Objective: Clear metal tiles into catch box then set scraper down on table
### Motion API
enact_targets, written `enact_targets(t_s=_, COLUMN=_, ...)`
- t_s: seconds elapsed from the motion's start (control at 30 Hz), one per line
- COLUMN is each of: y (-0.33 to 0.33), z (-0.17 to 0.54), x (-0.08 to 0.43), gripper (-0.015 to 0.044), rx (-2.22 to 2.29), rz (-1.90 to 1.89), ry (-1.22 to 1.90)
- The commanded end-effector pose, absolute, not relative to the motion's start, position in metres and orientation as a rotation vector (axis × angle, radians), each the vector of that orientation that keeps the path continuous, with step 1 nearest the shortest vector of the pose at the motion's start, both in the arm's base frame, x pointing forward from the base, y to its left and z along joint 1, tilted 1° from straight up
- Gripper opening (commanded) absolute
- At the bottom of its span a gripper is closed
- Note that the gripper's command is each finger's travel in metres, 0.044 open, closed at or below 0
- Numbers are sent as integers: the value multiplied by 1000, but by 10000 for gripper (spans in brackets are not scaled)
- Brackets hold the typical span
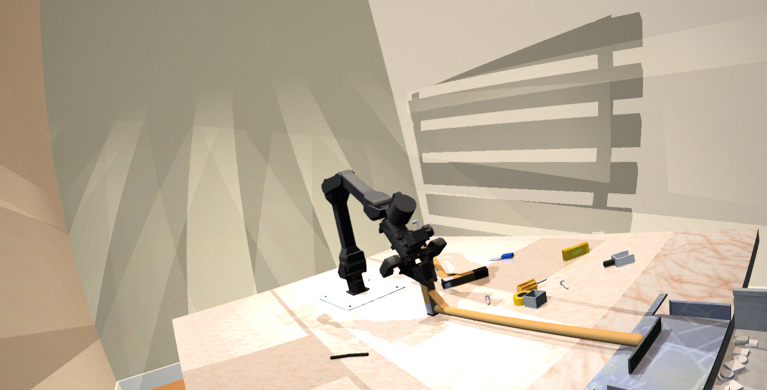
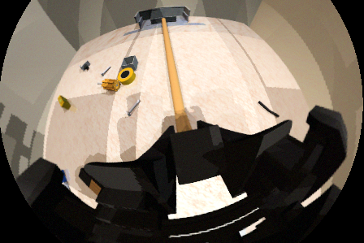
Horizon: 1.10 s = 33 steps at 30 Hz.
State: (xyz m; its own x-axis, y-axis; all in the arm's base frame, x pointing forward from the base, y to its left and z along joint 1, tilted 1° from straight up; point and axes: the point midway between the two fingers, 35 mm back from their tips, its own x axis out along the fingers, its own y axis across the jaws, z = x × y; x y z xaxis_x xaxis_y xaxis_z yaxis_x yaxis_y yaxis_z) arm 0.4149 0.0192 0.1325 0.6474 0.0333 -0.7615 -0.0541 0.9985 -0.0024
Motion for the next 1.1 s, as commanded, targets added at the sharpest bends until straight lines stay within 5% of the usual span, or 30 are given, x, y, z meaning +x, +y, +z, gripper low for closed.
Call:
enact_targets(t_s=0.0, y=19, z=137, x=422, gripper=0, rx=-21, rz=44, ry=853)
enact_targets(t_s=1.07, y=22, z=145, x=472, gripper=0, rx=-21, rz=44, ry=849)
